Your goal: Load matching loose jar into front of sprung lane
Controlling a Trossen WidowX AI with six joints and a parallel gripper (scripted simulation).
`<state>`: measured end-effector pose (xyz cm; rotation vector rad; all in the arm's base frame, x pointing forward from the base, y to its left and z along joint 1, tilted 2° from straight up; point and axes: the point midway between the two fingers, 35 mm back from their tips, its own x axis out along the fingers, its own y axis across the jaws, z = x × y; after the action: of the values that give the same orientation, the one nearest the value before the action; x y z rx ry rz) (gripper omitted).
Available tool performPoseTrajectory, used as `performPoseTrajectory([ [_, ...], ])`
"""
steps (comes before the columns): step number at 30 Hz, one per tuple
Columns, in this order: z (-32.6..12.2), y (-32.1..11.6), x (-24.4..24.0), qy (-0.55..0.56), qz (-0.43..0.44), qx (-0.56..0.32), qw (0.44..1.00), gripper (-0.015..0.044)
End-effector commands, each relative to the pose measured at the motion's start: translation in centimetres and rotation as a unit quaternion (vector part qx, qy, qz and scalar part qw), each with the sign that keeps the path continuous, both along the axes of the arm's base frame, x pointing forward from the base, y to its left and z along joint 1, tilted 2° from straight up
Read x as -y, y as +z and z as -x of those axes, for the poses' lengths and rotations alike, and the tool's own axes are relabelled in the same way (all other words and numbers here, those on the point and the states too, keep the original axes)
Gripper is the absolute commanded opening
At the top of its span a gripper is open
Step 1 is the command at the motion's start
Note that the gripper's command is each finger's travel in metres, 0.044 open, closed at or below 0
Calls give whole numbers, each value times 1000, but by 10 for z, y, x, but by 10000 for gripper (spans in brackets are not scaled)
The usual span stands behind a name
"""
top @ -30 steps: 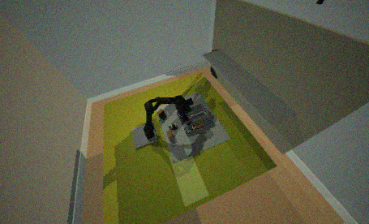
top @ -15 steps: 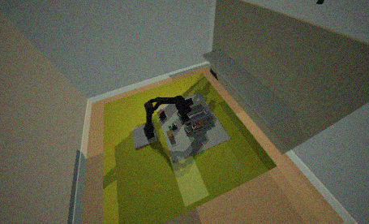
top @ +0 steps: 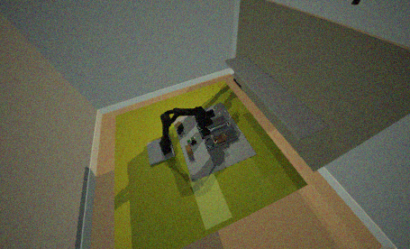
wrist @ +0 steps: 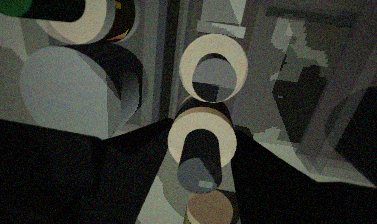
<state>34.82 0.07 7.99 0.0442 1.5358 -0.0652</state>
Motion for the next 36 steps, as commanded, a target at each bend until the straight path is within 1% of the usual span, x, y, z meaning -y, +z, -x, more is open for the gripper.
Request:
performPoseTrajectory([
  [1,-4,-1,0,2,0,9,1000,0],
  [36,-3,-11,0,2,0,9,1000,0],
])
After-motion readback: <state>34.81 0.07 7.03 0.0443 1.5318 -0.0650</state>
